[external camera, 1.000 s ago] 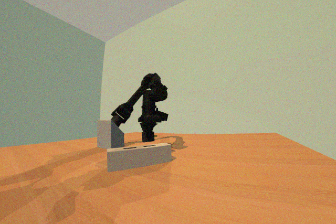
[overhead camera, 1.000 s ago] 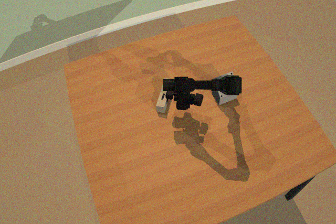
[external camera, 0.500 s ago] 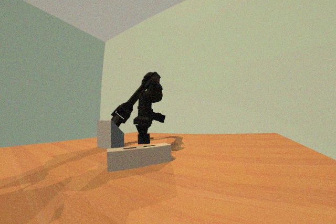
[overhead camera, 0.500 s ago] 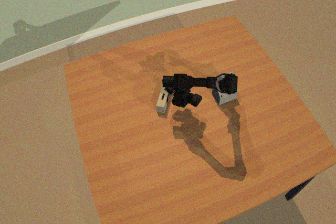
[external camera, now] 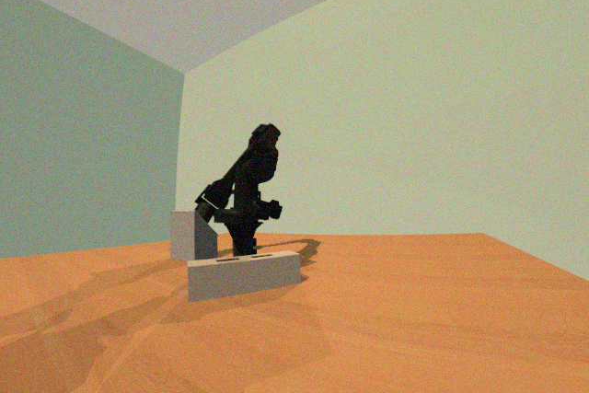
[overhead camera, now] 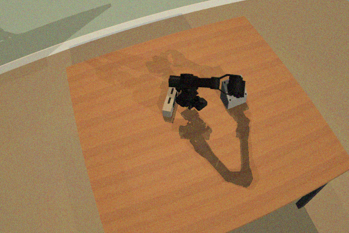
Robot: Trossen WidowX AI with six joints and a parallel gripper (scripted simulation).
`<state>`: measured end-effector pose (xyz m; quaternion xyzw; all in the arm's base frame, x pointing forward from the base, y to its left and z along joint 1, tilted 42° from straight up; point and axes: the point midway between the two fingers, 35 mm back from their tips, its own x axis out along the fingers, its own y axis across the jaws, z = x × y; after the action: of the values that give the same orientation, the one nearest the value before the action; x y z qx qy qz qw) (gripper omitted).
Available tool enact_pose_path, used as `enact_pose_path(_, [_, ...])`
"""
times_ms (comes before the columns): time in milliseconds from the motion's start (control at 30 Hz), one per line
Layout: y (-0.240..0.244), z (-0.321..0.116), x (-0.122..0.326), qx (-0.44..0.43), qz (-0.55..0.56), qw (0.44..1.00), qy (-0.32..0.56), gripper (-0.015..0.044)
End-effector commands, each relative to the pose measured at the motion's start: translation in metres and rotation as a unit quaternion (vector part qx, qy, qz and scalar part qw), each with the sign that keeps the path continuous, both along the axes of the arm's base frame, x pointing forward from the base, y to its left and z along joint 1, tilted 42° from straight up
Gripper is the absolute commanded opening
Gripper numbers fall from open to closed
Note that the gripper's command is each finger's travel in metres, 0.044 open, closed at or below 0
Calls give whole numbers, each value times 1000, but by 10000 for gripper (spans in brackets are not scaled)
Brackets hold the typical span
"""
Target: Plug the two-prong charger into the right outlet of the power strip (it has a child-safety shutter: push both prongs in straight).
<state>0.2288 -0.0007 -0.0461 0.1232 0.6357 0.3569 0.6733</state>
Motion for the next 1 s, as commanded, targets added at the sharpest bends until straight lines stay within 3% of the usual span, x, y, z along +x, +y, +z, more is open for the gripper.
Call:
enact_pose_path(0, [-2,-7,-5,0,-32,999,32,0])
enact_pose_path(967, [-15,-38,-27,-2,-235,947,217,0])
